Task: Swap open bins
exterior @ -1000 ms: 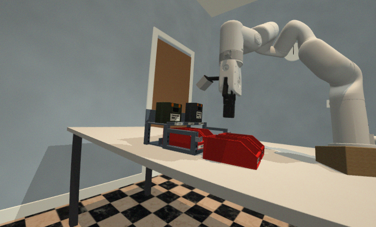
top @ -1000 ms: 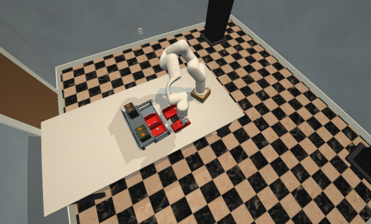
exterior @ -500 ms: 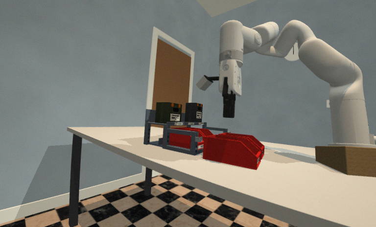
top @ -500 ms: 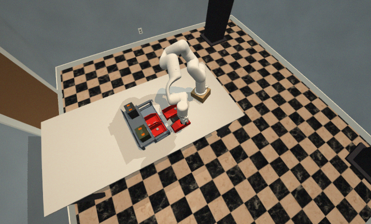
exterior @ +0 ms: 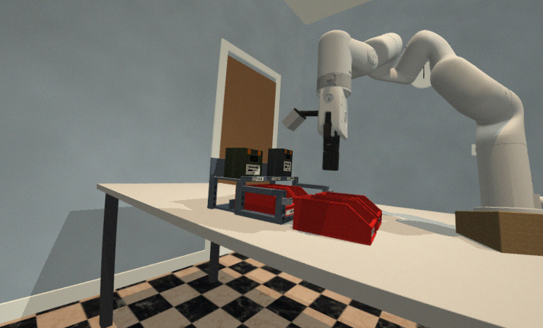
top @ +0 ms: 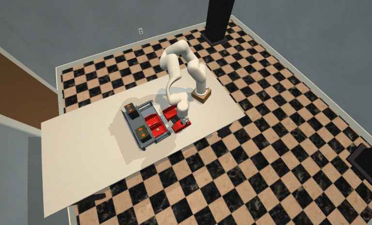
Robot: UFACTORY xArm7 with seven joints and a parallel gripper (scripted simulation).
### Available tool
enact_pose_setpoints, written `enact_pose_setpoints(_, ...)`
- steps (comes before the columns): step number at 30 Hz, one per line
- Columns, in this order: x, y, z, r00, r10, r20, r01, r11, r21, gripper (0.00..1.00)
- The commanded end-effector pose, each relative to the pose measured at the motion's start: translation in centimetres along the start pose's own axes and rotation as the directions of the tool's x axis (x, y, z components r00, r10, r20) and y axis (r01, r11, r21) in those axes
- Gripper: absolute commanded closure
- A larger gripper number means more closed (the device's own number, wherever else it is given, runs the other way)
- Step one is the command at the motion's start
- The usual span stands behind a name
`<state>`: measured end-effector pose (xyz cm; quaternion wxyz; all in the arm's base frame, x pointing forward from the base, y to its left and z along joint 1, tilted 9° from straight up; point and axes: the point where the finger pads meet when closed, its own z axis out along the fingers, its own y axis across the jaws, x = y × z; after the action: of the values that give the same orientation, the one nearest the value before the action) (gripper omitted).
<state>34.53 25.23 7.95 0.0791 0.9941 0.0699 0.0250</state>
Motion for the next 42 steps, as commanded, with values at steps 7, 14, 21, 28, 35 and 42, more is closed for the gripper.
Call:
enact_pose_setpoints(7,0.0,1.4,-0.2,0.943,-0.333,-0.003,0.333,0.943,0.002,1.0)
enact_pose_setpoints(14,-0.1,2.9,-0.3,0.796,-0.605,-0.004,0.605,0.796,-0.001,1.0)
enact_pose_setpoints(21,-0.2,4.7,-0.4,0.558,-0.83,-0.001,0.83,0.558,-0.009,1.0)
enact_pose_setpoints(28,-0.6,7.5,-0.6,0.265,-0.964,0.013,0.964,0.265,-0.02,1.0)
enact_pose_setpoints(35,-0.8,9.5,-0.8,-0.022,-0.999,0.034,1.0,-0.023,-0.021,1.0)
enact_pose_setpoints(42,-1.0,11.5,-0.9,-0.326,-0.944,0.05,0.945,-0.327,-0.015,1.0)
